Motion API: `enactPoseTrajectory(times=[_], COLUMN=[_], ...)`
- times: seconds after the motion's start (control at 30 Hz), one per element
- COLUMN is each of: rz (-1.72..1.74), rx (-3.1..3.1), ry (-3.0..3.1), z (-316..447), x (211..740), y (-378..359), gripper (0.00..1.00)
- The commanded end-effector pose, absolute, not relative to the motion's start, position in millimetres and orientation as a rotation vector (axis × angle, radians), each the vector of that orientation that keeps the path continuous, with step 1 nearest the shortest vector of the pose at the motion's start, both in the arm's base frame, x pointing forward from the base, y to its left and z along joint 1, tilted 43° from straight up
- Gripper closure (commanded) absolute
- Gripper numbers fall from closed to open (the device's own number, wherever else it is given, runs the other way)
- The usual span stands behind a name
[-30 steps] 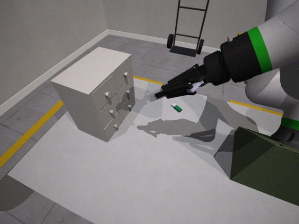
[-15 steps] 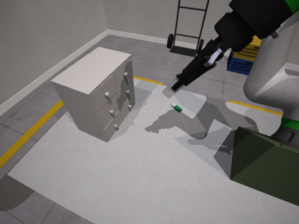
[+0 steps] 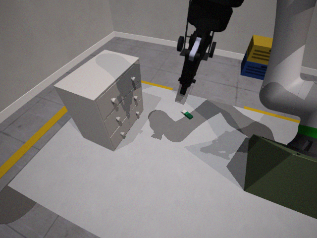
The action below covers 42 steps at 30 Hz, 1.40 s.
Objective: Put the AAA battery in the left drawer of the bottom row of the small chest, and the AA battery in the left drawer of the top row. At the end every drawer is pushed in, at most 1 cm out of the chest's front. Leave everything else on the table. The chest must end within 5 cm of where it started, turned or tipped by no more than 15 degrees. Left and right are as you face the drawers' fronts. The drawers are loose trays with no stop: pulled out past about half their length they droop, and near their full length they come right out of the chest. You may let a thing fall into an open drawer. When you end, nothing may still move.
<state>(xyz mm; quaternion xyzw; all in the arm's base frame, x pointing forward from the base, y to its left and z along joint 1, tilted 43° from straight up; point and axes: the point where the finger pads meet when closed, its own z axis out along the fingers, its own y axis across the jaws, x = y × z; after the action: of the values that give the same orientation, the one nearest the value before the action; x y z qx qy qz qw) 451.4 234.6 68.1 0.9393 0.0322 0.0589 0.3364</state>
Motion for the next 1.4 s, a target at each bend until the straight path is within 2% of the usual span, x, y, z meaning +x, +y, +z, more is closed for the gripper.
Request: enactPoseTrajectory(times=[0.0, 0.4, 0.43, 1.37], rz=[0.007, 0.007, 0.007, 0.007], rx=[2.393, 2.393, 2.393, 2.393], ry=[0.019, 0.019, 0.019, 0.019], z=[70.8, 70.8, 70.8, 70.8], x=[455.8, 455.8, 455.8, 455.8], y=[232.2, 232.2, 232.2, 232.2], gripper=[1.0, 1.0, 0.0, 0.0])
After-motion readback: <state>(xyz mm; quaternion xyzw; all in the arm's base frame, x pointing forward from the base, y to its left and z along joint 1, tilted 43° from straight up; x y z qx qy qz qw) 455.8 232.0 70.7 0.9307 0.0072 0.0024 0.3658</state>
